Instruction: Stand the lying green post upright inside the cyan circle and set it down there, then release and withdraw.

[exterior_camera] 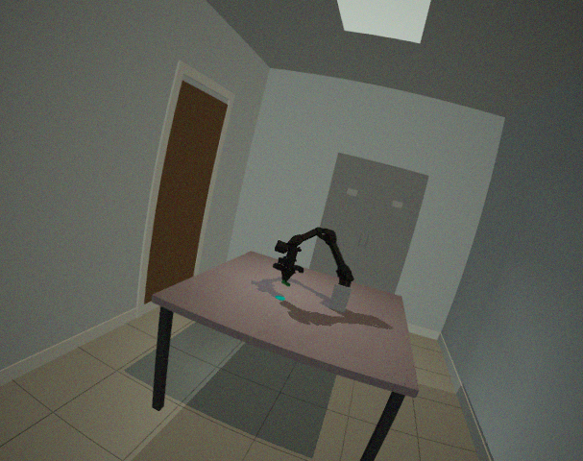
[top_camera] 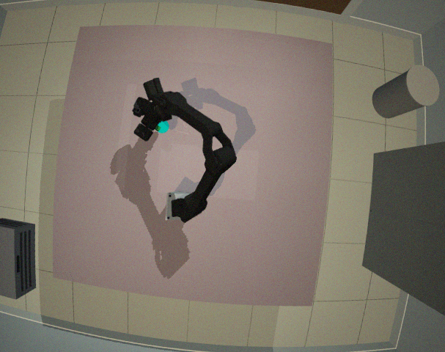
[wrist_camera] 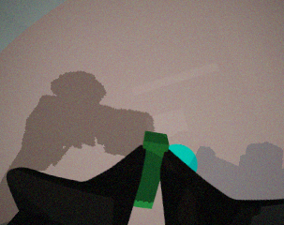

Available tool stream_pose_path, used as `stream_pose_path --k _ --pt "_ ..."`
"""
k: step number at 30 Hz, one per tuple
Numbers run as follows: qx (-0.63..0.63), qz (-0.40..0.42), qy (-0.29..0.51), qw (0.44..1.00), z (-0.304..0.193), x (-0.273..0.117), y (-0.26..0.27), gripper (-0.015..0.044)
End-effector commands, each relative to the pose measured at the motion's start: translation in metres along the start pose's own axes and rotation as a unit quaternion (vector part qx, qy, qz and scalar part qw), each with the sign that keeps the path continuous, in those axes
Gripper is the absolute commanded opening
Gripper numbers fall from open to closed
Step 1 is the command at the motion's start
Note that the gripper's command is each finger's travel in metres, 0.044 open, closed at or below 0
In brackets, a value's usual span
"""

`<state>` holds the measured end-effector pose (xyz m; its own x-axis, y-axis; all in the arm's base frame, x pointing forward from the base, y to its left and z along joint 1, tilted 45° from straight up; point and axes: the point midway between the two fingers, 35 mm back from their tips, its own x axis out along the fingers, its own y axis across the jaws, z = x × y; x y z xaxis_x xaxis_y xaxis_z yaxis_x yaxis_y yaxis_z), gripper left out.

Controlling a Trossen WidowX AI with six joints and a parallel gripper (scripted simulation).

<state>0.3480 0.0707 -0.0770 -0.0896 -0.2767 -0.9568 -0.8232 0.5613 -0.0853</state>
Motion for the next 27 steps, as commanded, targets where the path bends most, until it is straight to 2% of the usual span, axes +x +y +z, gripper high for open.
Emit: stream_pose_path --k 1,27 --pt "-0.002 0.008 -0.013 1.000 -0.0015 0.0020 0.0021 0.0023" --pt "-0.007 0.030 -0.107 0.994 -0.0015 0.0062 0.0004 0.0023"
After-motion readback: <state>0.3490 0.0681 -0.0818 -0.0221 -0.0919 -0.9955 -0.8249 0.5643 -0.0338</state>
